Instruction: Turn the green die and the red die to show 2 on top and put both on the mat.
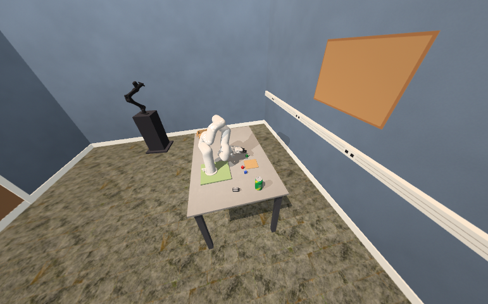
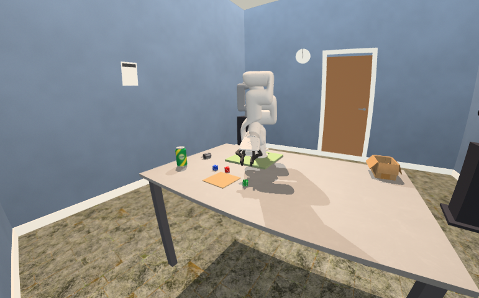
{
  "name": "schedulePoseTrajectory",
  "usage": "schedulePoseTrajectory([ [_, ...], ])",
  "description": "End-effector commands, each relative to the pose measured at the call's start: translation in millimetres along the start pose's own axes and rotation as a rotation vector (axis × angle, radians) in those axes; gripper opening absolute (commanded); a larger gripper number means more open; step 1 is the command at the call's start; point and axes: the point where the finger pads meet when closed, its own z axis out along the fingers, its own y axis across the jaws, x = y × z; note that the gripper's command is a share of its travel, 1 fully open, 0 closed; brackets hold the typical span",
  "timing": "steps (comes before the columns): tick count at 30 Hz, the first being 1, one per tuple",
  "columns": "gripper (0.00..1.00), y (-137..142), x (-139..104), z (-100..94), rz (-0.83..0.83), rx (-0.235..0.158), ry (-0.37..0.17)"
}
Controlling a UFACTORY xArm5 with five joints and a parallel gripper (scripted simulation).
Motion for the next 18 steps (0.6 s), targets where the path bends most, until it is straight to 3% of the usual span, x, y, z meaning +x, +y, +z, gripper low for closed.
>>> schedulePoseTrajectory([
  [1, 0.42, 0.0, -2.6, 1.4, 0.0, 0.0, 0.02],
  [7, 0.42, 0.0, -5.9, 3.9, 0.0, 0.0, 0.09],
  [14, 0.42, 0.0, -11.8, 8.0, 0.0, 0.001, 0.265],
  [18, 0.42, 0.0, -13.3, 10.1, 0.0, 0.001, 0.298],
])
